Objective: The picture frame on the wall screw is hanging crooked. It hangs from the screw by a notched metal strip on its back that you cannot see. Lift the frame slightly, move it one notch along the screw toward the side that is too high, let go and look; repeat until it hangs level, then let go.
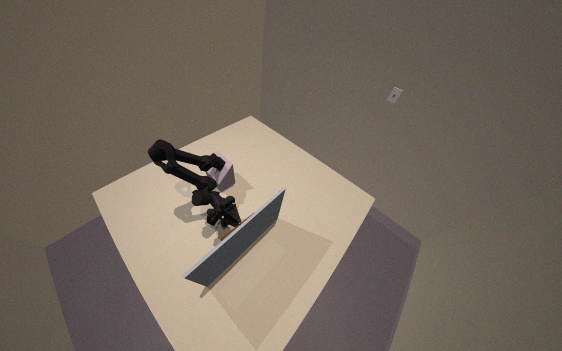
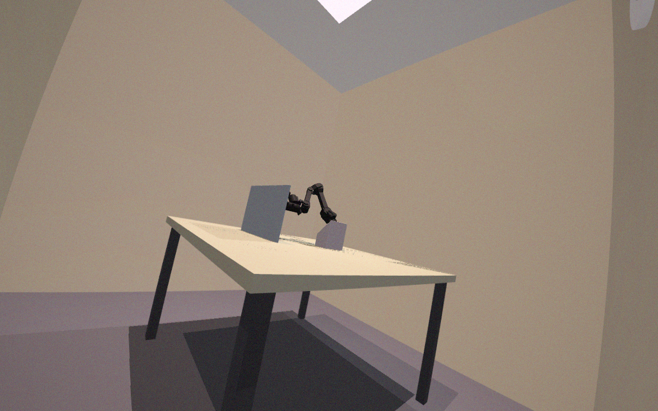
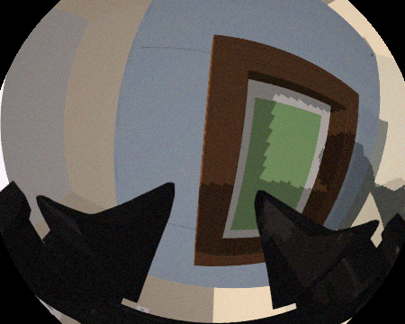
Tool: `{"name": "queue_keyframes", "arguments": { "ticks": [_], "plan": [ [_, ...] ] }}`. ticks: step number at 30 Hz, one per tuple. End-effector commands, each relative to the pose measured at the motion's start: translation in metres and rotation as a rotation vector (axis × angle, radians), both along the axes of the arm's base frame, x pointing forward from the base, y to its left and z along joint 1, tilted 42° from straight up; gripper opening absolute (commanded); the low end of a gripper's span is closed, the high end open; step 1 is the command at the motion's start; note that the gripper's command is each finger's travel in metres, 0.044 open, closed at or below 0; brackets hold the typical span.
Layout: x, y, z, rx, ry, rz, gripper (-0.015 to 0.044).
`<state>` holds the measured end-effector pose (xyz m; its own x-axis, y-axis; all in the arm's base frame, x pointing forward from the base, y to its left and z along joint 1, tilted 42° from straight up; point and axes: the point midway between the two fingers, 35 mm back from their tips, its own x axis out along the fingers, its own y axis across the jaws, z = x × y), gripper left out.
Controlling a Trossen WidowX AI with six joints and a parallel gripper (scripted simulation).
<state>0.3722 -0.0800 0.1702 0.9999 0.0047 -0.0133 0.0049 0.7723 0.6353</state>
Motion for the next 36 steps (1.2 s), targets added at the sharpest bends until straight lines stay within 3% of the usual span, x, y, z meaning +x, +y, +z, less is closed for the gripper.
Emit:
{"name": "queue_keyframes", "arguments": {
  "ticks": [1,36],
  "plan": [
    [0.0079,0.0008,0.0014,0.004,-0.006,0.002,0.0260],
    [0.0136,0.0011,0.0010,0.004,-0.006,0.002,0.0260]
  ]
}}
